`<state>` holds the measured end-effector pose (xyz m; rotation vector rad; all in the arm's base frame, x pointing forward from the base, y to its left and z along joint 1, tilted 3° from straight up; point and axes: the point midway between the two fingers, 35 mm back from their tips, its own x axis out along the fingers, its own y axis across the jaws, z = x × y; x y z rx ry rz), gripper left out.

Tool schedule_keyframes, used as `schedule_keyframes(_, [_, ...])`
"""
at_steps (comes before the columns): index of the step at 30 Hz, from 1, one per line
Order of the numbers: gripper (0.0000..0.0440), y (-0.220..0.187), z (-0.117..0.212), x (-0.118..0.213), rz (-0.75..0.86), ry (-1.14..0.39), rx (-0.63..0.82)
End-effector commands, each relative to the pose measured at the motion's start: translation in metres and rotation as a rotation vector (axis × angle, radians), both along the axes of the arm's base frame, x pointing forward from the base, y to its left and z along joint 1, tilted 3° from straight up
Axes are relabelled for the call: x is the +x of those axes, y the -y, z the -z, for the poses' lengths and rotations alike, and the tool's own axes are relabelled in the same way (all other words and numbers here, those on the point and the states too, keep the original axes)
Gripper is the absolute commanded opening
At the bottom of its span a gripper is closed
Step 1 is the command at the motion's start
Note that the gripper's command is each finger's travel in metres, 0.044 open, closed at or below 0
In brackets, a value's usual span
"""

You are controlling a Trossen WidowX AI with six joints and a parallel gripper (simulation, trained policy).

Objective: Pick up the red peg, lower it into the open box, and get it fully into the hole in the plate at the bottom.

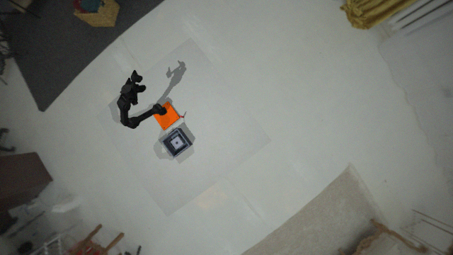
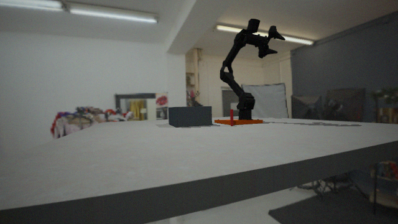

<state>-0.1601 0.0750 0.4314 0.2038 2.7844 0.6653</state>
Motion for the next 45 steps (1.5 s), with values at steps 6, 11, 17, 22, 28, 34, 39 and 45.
schedule_keyframes(6, [0.044, -0.066, 0.026, 0.018, 0.261, 0.11, -0.035])
schedule_keyframes(11, [0.044, -0.101, 0.044, 0.039, 0.415, 0.184, -0.06])
schedule_keyframes(17, [0.044, -0.135, 0.07, 0.073, 0.59, 0.286, -0.105])
schedule_keyframes(22, [0.044, -0.156, 0.096, 0.107, 0.723, 0.381, -0.159])
schedule_keyframes(28, [0.044, -0.169, 0.13, 0.153, 0.861, 0.505, -0.248])
schedule_keyframes(34, [0.044, -0.167, 0.17, 0.199, 0.96, 0.639, -0.37])
schedule_keyframes(39, [0.044, -0.154, 0.207, 0.235, 1.0, 0.75, -0.498])
schedule_keyframes(45, [0.044, -0.131, 0.248, 0.265, 0.993, 0.855, -0.647])
